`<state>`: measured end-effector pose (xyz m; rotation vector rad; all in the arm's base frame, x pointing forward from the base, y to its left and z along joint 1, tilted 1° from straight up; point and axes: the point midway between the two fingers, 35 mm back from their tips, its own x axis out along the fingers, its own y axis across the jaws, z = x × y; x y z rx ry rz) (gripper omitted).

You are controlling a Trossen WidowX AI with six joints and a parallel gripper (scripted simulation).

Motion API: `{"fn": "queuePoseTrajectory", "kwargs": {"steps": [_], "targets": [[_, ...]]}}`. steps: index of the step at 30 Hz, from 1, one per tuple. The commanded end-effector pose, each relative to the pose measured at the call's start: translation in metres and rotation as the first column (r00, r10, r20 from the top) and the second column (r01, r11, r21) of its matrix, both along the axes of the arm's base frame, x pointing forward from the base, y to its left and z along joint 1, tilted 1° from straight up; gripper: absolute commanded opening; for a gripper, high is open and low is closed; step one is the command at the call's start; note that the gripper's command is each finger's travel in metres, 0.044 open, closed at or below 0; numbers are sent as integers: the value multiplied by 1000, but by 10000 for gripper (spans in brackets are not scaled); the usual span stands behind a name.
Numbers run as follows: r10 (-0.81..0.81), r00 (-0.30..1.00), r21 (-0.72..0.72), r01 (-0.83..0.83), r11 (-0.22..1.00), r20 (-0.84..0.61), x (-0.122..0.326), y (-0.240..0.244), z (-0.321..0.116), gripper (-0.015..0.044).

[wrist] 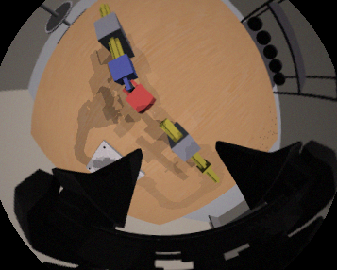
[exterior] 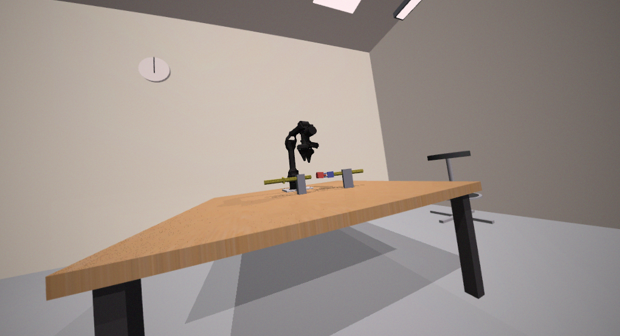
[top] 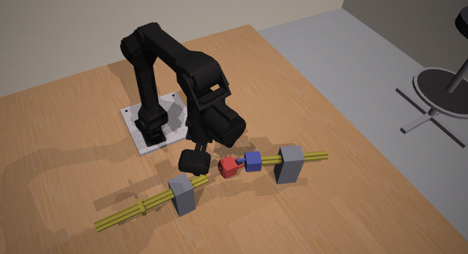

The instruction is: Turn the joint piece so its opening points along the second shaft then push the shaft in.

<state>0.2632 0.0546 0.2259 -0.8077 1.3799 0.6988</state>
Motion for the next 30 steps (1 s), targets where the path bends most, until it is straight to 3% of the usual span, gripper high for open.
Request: {"fn": "queuePoseTrajectory", "kwargs": {"steps": [1,15,30], "targets": [[-1,1000,7,1,1000,-9,-1,-2,-1,440],[-396,918,26,396,918,-7,0,-1,-5,440],[-750,661,44,750,660,-9,0,-1,-10,440]]}}
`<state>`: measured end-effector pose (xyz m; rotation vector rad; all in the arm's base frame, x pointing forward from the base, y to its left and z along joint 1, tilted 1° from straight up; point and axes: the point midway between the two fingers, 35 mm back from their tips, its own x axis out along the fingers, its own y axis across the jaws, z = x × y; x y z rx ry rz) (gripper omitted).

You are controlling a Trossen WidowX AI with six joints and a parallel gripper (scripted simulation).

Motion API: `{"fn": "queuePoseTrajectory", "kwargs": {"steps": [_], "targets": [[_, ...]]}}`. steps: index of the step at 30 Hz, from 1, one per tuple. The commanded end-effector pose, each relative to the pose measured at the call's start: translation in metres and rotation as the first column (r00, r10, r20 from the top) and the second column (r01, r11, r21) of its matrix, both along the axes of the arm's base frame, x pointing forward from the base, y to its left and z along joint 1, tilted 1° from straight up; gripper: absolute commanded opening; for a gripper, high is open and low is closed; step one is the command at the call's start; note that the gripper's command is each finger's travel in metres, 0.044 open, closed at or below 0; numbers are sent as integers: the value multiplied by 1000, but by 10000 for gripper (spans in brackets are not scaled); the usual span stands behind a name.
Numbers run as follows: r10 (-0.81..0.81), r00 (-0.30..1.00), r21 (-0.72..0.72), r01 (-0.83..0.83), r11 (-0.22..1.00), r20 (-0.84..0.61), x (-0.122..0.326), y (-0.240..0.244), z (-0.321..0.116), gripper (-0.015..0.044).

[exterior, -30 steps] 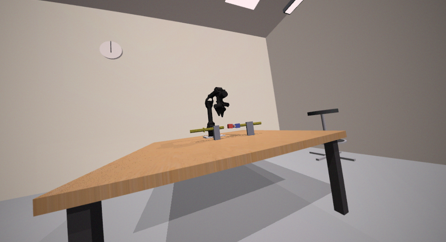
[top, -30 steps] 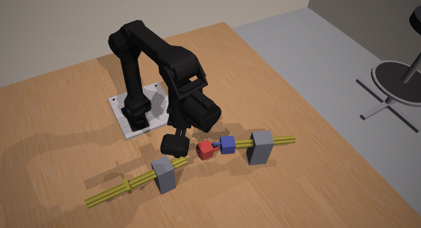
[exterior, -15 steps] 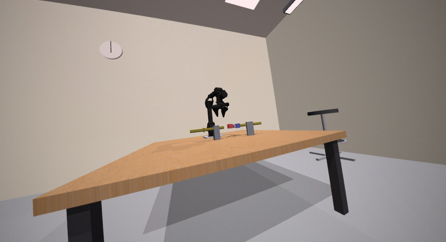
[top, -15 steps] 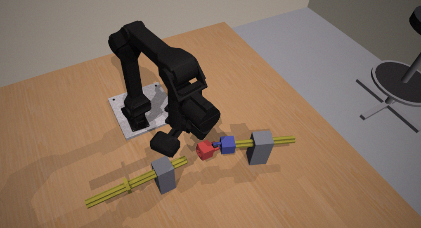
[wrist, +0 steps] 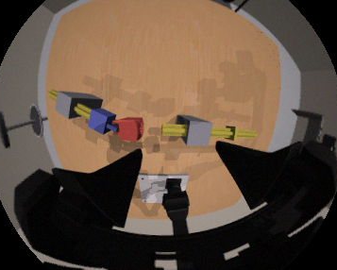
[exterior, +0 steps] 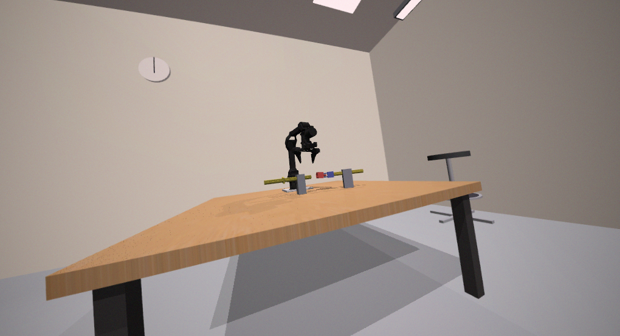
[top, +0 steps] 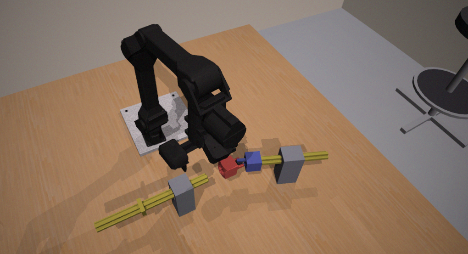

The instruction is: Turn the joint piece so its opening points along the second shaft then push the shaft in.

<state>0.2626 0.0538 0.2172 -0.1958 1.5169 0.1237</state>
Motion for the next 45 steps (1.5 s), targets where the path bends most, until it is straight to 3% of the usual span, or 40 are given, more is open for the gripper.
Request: {"fn": "queuePoseTrajectory", "kwargs": {"steps": [1,11,21,33,45], "targets": [[-110,994,0,110,994,5,1,0,-1,440],[-394,919,10,394,919,12,1,0,-4,440],[-643,765,22,643,766,18,1,0,-7,440],[-868,496,37,867,496,23,1,1,-11,440],[-986,165,55,985,166,27,2,1,-14,440]]}}
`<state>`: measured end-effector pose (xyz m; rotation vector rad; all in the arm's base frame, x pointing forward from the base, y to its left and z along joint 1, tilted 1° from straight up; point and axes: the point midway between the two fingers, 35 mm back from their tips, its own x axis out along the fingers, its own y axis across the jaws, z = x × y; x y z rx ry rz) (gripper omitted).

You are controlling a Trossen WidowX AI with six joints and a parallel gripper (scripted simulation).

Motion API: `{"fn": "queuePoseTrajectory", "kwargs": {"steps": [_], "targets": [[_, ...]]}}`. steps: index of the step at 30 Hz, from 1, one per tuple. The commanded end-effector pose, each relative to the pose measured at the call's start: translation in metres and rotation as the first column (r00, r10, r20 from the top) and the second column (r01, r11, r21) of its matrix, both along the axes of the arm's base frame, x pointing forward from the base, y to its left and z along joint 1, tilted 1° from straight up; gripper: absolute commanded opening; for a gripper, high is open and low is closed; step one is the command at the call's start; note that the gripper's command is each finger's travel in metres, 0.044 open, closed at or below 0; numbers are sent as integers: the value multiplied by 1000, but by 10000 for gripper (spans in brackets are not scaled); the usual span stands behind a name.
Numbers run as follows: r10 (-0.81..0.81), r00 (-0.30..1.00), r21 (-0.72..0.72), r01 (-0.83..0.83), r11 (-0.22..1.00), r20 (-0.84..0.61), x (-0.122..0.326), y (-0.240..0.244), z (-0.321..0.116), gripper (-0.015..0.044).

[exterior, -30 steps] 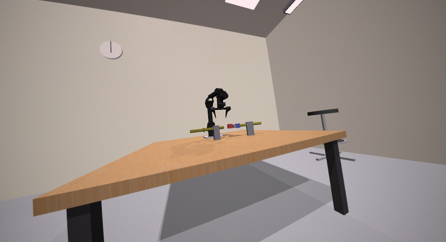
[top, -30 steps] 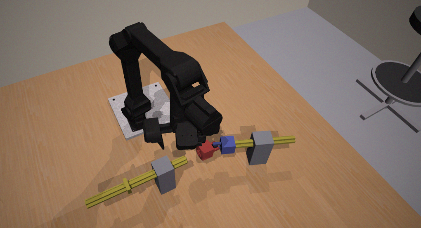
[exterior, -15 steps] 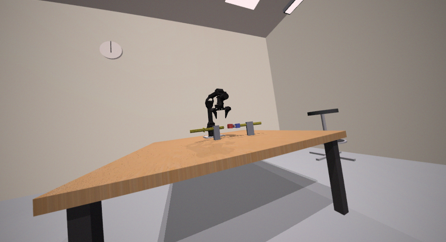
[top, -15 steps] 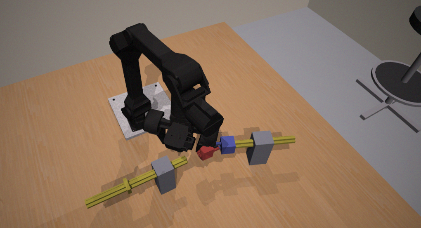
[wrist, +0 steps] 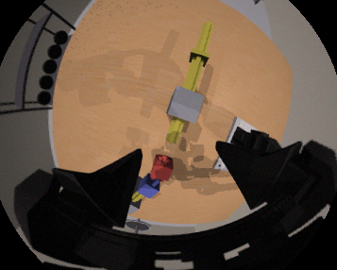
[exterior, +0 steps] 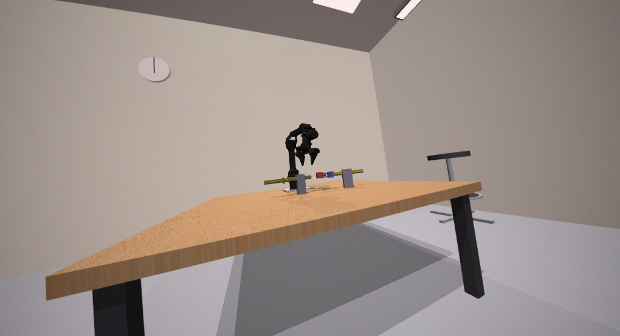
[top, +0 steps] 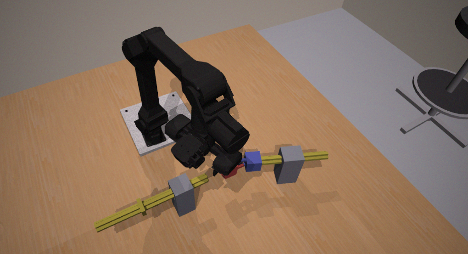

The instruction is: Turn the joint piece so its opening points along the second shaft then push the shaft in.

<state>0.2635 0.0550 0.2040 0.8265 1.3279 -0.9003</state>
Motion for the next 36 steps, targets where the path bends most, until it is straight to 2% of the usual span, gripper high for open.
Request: {"fn": "queuePoseTrajectory", "kwargs": {"steps": [1,11,17,36], "targets": [[-110,994,-2,110,994,8,1,0,-1,440],[-375,927,2,375,927,24,1,0,-4,440],[-379,925,2,379,925,25,1,0,-6,440],[-378,925,2,378,926,25,3,2,-75,440]]}}
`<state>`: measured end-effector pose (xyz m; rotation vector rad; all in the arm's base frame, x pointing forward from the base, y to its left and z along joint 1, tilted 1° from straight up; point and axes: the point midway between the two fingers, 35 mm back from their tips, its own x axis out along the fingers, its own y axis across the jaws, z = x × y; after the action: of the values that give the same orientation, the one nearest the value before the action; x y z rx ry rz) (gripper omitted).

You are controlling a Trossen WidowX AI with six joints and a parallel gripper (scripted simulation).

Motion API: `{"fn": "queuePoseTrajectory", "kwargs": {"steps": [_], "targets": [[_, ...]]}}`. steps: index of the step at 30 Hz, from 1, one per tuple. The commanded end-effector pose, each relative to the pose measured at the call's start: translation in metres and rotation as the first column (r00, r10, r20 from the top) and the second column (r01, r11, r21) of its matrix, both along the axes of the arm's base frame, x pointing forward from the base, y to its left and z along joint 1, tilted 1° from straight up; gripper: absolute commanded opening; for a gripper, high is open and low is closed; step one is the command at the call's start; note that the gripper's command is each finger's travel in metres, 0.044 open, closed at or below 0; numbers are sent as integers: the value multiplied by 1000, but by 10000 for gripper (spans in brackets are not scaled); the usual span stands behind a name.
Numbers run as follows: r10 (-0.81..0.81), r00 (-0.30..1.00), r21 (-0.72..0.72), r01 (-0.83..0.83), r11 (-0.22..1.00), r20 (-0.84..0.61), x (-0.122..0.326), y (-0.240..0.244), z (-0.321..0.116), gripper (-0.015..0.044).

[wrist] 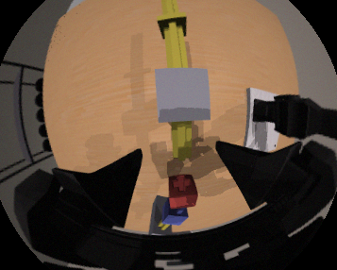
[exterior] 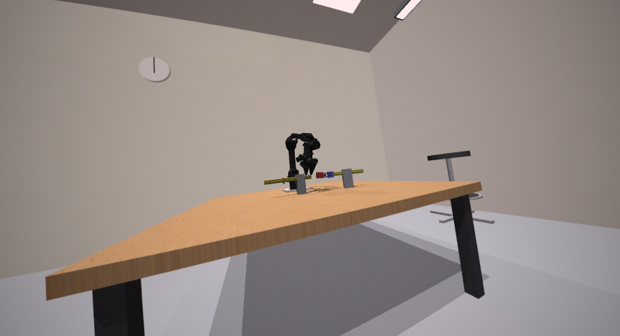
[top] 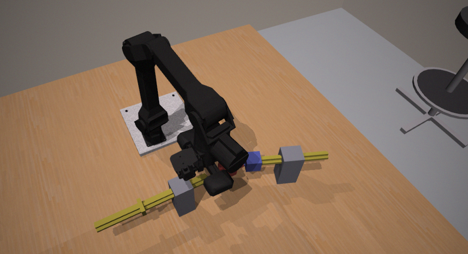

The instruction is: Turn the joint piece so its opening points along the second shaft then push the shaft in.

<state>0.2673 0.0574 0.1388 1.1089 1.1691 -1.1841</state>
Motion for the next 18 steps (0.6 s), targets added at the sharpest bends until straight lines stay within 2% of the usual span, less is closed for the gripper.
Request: {"fn": "queuePoseTrajectory", "kwargs": {"steps": [1,6,18], "targets": [[-6,1000,-3,6,1000,3,-1,0,-13,440],[-5,1000,-3,5,1000,1,-2,2,-19,440],[-2,1000,1,2,1000,0,-4,50,-18,440]]}}
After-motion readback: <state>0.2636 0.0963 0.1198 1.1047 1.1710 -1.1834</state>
